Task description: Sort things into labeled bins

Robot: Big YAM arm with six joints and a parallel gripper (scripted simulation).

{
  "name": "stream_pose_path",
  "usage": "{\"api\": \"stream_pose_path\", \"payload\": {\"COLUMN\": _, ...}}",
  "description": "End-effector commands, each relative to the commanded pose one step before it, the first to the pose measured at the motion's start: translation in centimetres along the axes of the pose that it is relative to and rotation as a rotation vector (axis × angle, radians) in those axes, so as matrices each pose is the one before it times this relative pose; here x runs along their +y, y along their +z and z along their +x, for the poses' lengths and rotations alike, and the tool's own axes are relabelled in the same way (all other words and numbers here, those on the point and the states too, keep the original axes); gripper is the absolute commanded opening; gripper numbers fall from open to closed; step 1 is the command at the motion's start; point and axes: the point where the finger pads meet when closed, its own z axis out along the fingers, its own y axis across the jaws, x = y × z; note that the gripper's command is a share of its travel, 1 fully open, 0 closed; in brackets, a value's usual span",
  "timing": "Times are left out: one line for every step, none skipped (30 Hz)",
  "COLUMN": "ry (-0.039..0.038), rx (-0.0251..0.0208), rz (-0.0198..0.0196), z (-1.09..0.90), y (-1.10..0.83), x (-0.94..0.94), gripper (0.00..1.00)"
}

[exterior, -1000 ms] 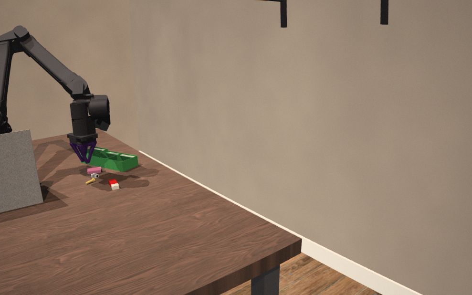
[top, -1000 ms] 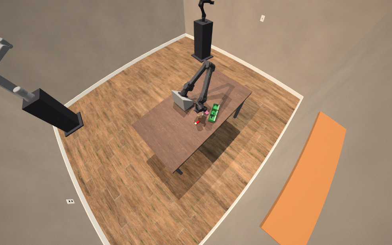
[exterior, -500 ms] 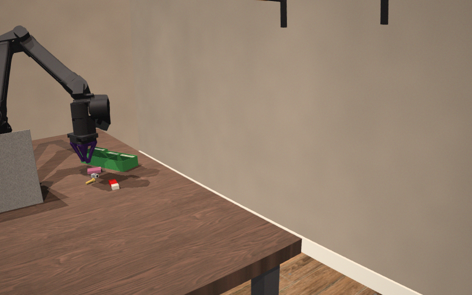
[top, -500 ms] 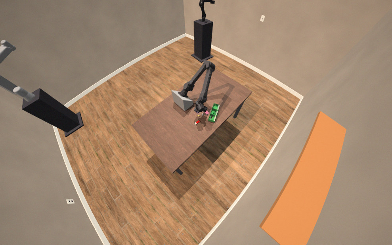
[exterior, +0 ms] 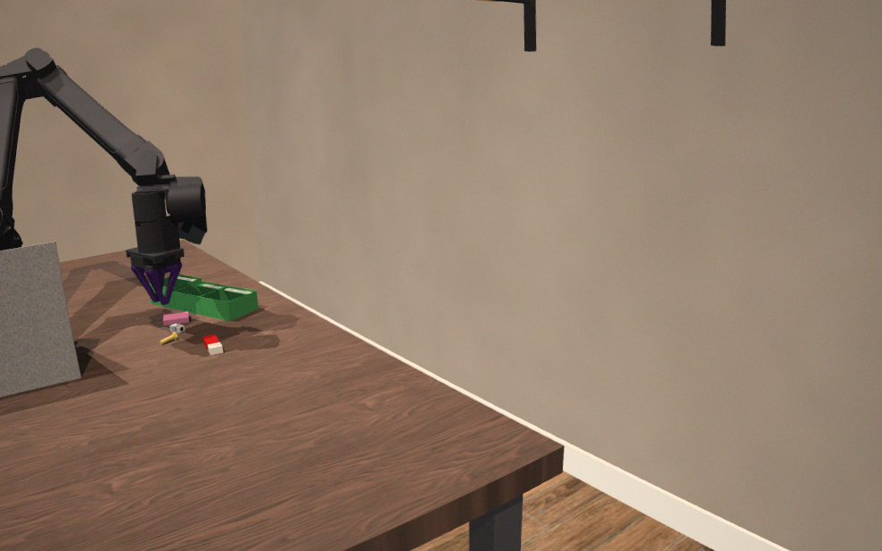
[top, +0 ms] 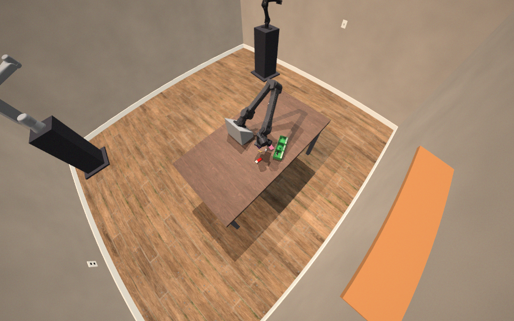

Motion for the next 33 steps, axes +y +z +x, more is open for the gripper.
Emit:
{"api": "stream_pose_path", "payload": {"ry": 0.00147, "rx": 0.00131, "rz": -0.00259, "z": -0.161, "y": 1.086, "x": 0.055, "gripper": 0.28}}
{"api": "stream_pose_path", "payload": {"ry": 0.00008, "rx": 0.00012, "rz": -0.00014, "z": 0.03, "y": 0.4, "x": 0.009, "gripper": 0.28}}
{"api": "stream_pose_path", "payload": {"ry": 0.0001, "rx": 0.00011, "rz": -0.00011, "z": 0.031, "y": 0.41, "x": 0.012, "gripper": 0.28}}
{"api": "stream_pose_path", "payload": {"ry": 0.00009, "rx": 0.00012, "rz": -0.00013, "z": 0.028, "y": 0.402, "x": 0.008, "gripper": 0.28}}
{"api": "stream_pose_path", "payload": {"ry": 0.00009, "rx": 0.00012, "rz": -0.00013, "z": 0.018, "y": 0.402, "x": 0.003, "gripper": 0.28}}
{"api": "stream_pose_path", "payload": {"ry": 0.00009, "rx": 0.00013, "rz": -0.00012, "z": 0.005, "y": 0.402, "x": -0.003, "gripper": 0.28}}
{"api": "stream_pose_path", "payload": {"ry": 0.0, "rx": 0.0, "rz": 0.0, "z": 0.0, "y": 0.0, "x": 0.0, "gripper": 0.28}}
{"api": "stream_pose_path", "payload": {"ry": 0.0, "rx": 0.0, "rz": 0.0, "z": 0.0, "y": 0.0, "x": 0.0, "gripper": 0.28}}
{"api": "stream_pose_path", "payload": {"ry": -0.01986, "rx": -0.01622, "rz": 0.01177, "z": -1.475, "y": -0.025, "x": -0.545, "gripper": 0.28}}
{"api": "stream_pose_path", "payload": {"ry": 0.00398, "rx": 0.00321, "rz": -0.00268, "z": 0.225, "y": 0.496, "x": 0.087, "gripper": 0.28}}
{"api": "stream_pose_path", "payload": {"ry": 0.00656, "rx": 0.00536, "rz": -0.00406, "z": 0.427, "y": 0.539, "x": 0.162, "gripper": 0.28}}
{"api": "stream_pose_path", "payload": {"ry": 0.00882, "rx": 0.00728, "rz": -0.00516, "z": 0.609, "y": 0.571, "x": 0.229, "gripper": 0.28}}
{"api": "stream_pose_path", "payload": {"ry": 0.00127, "rx": 0.0011, "rz": -0.00077, "z": 0.081, "y": 0.423, "x": 0.03, "gripper": 0.28}}
{"api": "stream_pose_path", "payload": {"ry": 0.0001, "rx": 0.00014, "rz": -0.00011, "z": 0.008, "y": 0.401, "x": 0.004, "gripper": 0.28}}
{"api": "stream_pose_path", "payload": {"ry": 0.0001, "rx": 0.00015, "rz": -0.00011, "z": 0.014, "y": 0.401, "x": 0.006, "gripper": 0.28}}
{"api": "stream_pose_path", "payload": {"ry": 0.00011, "rx": 0.00015, "rz": -0.0001, "z": 0.016, "y": 0.401, "x": 0.006, "gripper": 0.28}}
{"api": "stream_pose_path", "payload": {"ry": 0.00004, "rx": 0.00053, "rz": 0.00076, "z": 0.003, "y": 0.133, "x": -0.015, "gripper": 0.28}}
{"api": "stream_pose_path", "payload": {"ry": -0.0046, "rx": -0.0036, "rz": 0.00282, "z": -0.351, "y": -0.057, "x": -0.131, "gripper": 0.28}}
{"api": "stream_pose_path", "payload": {"ry": -0.01412, "rx": -0.01213, "rz": 0.00663, "z": -0.672, "y": -0.236, "x": 0.053, "gripper": 0.28}}
{"api": "stream_pose_path", "payload": {"ry": -0.00907, "rx": -0.00768, "rz": 0.0043, "z": -0.362, "y": -0.138, "x": 0.107, "gripper": 0.28}}
{"api": "stream_pose_path", "payload": {"ry": 0.01213, "rx": -0.00207, "rz": -0.00017, "z": 0.242, "y": 0.054, "x": -0.245, "gripper": 0.28}}
{"api": "stream_pose_path", "payload": {"ry": 0.01384, "rx": 0.01211, "rz": -0.00629, "z": 0.64, "y": 0.5, "x": -0.084, "gripper": 0.28}}
{"api": "stream_pose_path", "payload": {"ry": 0.00195, "rx": 0.01403, "rz": -0.00654, "z": 0.519, "y": 0.534, "x": 0.273, "gripper": 0.28}}
{"api": "stream_pose_path", "payload": {"ry": 0.0, "rx": 0.0, "rz": 0.0, "z": 0.0, "y": 0.0, "x": 0.0, "gripper": 0.28}}
{"api": "stream_pose_path", "payload": {"ry": 0.0, "rx": 0.0, "rz": 0.0, "z": 0.0, "y": 0.0, "x": 0.0, "gripper": 0.28}}
{"api": "stream_pose_path", "payload": {"ry": -0.00717, "rx": -0.00649, "rz": 0.00282, "z": -0.293, "y": -0.055, "x": 0.075, "gripper": 0.28}}
{"api": "stream_pose_path", "payload": {"ry": 0.00002, "rx": -0.00022, "rz": -0.00049, "z": 0.023, "y": 0.131, "x": 0.03, "gripper": 0.28}}
{"api": "stream_pose_path", "payload": {"ry": -0.00009, "rx": -0.00018, "rz": -0.00016, "z": -0.082, "y": 0.168, "x": -0.078, "gripper": 0.28}}
{"api": "stream_pose_path", "payload": {"ry": 0.00198, "rx": 0.00174, "rz": -0.00085, "z": 0.025, "y": 0.217, "x": -0.083, "gripper": 0.28}}
{"api": "stream_pose_path", "payload": {"ry": -0.00899, "rx": -0.00736, "rz": 0.00474, "z": -0.374, "y": -0.236, "x": 0.076, "gripper": 0.28}}
{"api": "stream_pose_path", "payload": {"ry": -0.00632, "rx": -0.00602, "rz": 0.00338, "z": -0.206, "y": -0.221, "x": 0.126, "gripper": 0.28}}
{"api": "stream_pose_path", "payload": {"ry": 0.01084, "rx": -0.01235, "rz": 0.00481, "z": 0.011, "y": -0.427, "x": -0.325, "gripper": 0.28}}
{"api": "stream_pose_path", "payload": {"ry": 0.00615, "rx": -0.00263, "rz": 0.00121, "z": 0.13, "y": -0.111, "x": -0.126, "gripper": 0.28}}
